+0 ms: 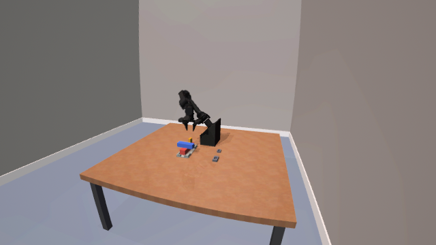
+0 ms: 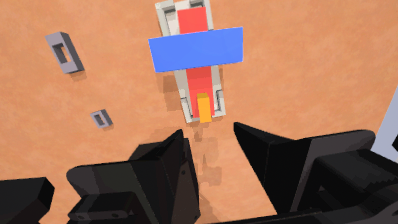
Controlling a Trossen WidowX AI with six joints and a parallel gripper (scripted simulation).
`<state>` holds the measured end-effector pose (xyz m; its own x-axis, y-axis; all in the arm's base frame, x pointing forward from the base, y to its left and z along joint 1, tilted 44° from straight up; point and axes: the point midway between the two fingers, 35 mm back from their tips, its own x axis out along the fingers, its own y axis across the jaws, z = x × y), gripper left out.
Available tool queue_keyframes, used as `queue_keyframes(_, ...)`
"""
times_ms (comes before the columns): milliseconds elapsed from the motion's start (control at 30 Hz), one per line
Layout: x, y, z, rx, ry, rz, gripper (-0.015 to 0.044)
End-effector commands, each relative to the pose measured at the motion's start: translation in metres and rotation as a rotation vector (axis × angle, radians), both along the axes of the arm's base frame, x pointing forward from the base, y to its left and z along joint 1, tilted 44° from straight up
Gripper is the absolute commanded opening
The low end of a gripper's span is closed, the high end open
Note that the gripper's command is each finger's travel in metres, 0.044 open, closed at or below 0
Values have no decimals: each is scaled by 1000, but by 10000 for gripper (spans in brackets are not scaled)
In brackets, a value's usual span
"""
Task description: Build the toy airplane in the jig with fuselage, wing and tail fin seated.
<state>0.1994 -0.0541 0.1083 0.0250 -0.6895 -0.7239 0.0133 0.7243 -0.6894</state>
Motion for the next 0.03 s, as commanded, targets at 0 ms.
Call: queue_keyframes(0,0,0,0,5,0,-3,260)
